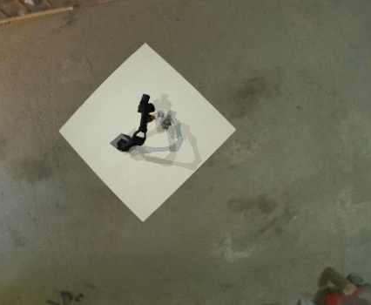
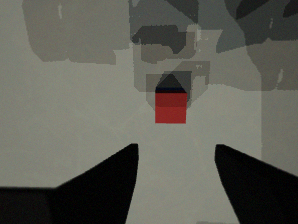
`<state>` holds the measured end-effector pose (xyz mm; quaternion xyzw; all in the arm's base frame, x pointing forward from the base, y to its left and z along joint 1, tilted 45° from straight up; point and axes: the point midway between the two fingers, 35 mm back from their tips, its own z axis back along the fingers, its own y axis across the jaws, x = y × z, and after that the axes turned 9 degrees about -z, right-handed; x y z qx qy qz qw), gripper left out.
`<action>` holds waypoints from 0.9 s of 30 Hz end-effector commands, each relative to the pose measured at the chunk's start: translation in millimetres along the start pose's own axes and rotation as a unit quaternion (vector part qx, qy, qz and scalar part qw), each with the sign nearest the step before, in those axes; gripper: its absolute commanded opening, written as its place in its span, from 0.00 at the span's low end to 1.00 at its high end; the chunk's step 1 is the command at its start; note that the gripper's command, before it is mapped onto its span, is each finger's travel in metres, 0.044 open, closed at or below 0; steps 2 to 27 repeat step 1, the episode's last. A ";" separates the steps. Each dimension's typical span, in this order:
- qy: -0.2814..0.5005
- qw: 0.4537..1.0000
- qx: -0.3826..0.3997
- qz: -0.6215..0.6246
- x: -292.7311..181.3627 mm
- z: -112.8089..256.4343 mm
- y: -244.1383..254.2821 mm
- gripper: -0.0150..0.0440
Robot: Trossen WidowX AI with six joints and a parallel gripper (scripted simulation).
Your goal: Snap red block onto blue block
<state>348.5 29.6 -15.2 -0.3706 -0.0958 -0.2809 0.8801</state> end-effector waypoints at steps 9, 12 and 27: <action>0.001 1.000 0.002 -0.003 0.0 3.2 0.2 0.63; 0.001 1.000 0.002 -0.003 0.0 3.2 0.2 0.63; 0.001 1.000 0.002 -0.003 0.0 3.2 0.2 0.63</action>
